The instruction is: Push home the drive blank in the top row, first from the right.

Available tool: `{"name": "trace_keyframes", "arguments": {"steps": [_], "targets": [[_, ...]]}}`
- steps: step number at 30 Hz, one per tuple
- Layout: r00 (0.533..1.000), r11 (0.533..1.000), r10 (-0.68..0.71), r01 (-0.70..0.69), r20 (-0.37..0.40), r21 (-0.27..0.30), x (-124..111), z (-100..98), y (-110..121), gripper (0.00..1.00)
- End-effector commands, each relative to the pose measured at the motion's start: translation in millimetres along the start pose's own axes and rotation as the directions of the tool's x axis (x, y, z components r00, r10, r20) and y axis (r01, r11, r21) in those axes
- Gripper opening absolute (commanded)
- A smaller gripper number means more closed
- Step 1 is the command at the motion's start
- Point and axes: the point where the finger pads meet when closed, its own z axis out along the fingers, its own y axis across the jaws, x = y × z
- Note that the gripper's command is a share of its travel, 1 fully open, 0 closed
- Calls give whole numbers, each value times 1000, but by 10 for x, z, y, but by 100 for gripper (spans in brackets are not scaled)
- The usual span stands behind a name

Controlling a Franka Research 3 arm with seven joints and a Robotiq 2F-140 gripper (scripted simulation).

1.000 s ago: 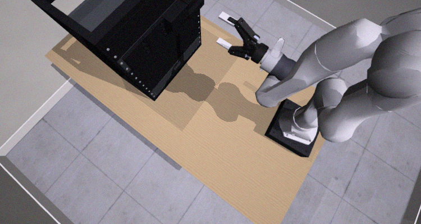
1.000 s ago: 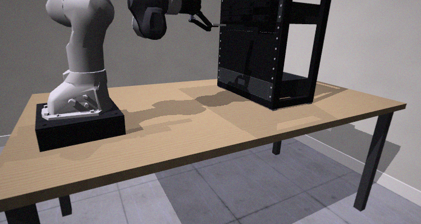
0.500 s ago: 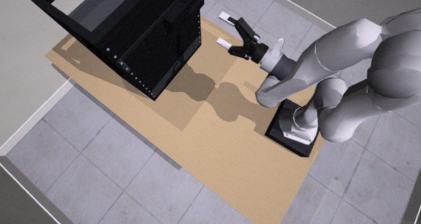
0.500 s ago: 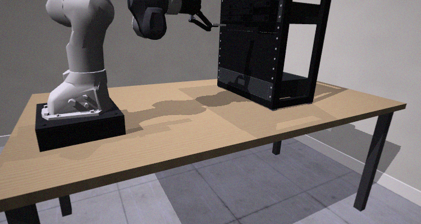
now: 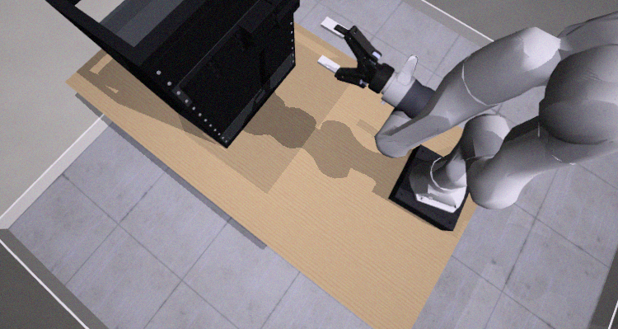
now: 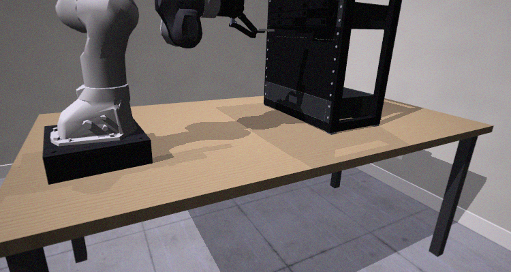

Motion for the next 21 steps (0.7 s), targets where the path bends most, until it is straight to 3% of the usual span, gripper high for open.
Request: {"name": "trace_keyframes", "arguments": {"steps": [1, 11, 21], "targets": [[1000, 1000, 5, -5, 0, 2, -7, 5, -7, 100], [1000, 1000, 5, -5, 1, 0, -48, 57, -10, 100], [1000, 1000, 5, -5, 1, 0, -220, 277, -27, 100]]}}
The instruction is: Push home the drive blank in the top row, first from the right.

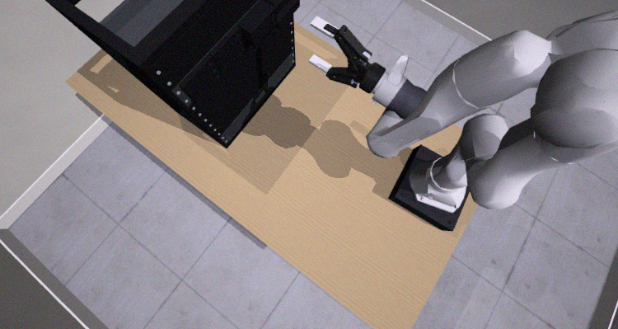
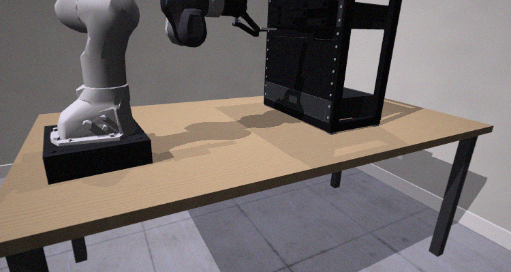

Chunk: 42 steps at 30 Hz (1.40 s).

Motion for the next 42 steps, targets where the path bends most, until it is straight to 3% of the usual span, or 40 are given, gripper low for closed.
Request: {"name": "trace_keyframes", "arguments": {"steps": [1, 4, 18, 42], "targets": [[1000, 1000, 9, -9, -5, -8, -78, 117, 20, 100], [1000, 1000, 9, -9, -4, -8, -108, 156, 17, 100], [1000, 1000, 9, -9, -4, -8, -594, 787, -25, 100], [1000, 1000, 9, -9, -4, -8, -660, 871, -31, 100]]}}
